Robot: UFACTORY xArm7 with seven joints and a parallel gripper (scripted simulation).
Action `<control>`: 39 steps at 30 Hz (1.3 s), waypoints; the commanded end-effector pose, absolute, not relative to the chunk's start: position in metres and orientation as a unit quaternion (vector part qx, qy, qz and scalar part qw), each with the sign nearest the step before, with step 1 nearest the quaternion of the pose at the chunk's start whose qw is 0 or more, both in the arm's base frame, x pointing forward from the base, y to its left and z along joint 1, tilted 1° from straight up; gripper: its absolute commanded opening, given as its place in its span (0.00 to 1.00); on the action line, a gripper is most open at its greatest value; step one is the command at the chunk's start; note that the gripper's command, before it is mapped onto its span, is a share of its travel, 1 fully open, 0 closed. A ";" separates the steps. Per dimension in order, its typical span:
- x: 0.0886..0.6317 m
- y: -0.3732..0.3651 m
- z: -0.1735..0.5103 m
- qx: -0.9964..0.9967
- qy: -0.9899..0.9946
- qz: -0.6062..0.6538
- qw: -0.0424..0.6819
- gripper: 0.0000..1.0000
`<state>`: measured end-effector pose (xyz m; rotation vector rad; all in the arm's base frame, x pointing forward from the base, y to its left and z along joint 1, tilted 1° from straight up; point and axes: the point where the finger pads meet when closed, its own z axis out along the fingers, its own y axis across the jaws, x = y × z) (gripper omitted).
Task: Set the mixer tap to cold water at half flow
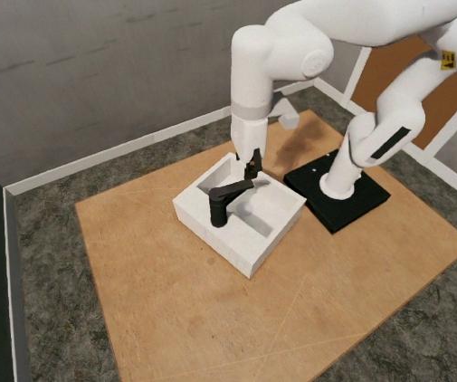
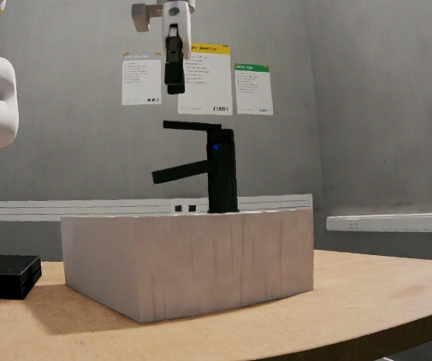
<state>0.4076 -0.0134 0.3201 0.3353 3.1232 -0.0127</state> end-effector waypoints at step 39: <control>0.409 -0.014 0.275 0.107 0.994 -0.004 0.002 0.65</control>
